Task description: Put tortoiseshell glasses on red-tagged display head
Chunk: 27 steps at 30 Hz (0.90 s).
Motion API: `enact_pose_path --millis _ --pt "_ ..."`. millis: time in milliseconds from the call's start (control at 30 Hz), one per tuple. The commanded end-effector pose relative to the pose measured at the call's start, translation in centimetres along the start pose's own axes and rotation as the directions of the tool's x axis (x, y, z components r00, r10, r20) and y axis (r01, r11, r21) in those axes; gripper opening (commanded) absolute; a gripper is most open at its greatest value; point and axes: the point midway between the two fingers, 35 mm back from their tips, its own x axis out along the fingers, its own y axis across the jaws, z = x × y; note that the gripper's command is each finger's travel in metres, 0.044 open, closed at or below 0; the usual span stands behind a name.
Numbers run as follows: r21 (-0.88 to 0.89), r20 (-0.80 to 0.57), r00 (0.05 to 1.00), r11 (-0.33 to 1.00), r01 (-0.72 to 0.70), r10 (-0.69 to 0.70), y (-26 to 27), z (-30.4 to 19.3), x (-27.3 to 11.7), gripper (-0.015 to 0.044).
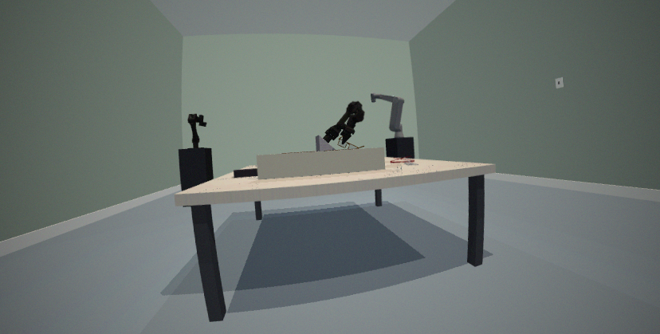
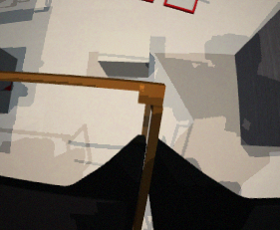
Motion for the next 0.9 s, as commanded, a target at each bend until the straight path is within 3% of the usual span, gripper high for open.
enact_pose_path --millis 0,867 --pt "-0.022 -0.045 0.998 0.999 0.035 -0.036 1.0 1.0 0.8 0.0" --pt "-0.079 -0.365 0.923 0.992 0.097 -0.12 3.3 8.4 6.0 0.0"
